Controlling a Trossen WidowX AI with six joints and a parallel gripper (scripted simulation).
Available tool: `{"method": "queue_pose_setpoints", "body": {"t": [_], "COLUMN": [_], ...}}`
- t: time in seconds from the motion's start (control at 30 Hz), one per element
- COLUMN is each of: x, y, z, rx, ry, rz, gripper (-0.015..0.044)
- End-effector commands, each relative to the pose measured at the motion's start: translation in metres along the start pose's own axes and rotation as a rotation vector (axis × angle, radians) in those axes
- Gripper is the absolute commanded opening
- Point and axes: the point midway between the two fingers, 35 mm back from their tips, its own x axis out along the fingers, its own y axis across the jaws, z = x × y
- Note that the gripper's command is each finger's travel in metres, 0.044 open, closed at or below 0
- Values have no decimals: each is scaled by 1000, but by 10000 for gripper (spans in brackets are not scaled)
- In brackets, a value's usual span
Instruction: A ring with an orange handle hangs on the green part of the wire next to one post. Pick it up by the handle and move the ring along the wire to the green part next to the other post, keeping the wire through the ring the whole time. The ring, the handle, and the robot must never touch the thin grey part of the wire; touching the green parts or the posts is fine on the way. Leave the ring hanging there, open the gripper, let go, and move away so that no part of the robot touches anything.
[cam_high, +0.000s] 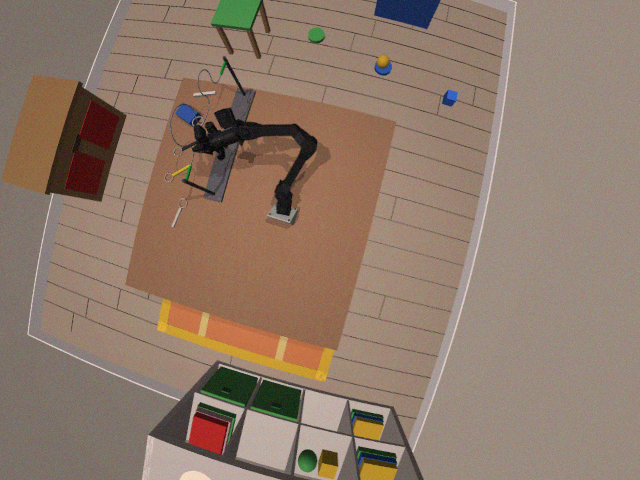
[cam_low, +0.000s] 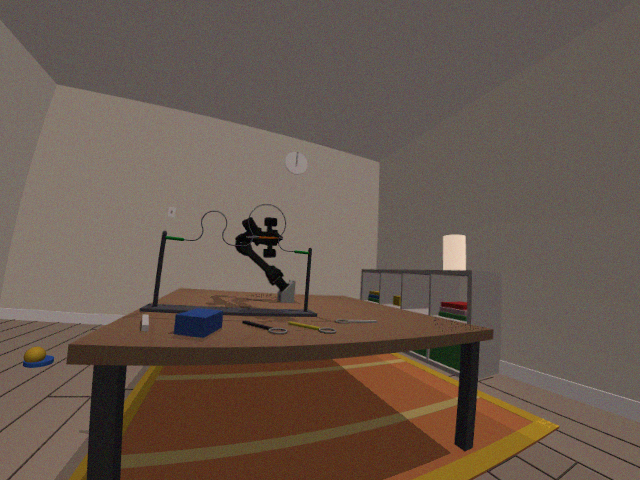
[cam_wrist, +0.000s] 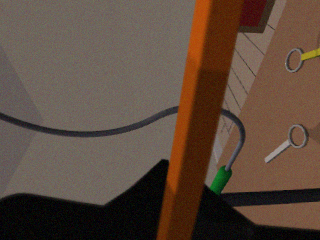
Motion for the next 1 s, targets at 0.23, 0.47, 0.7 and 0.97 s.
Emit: {"method": "queue_pose_setpoints", "body": {"t": [0.23, 0.47, 0.7, 0.97], "x": [-5, -8, -11, -15], "y": [28, 42, 53, 63], "z": [2, 5, 8, 12], "rx": [127, 198, 253, 279], "ry": [18, 27, 35, 38], "rz": [85, 124, 154, 168], "gripper": [-150, -150, -150, -150]}}
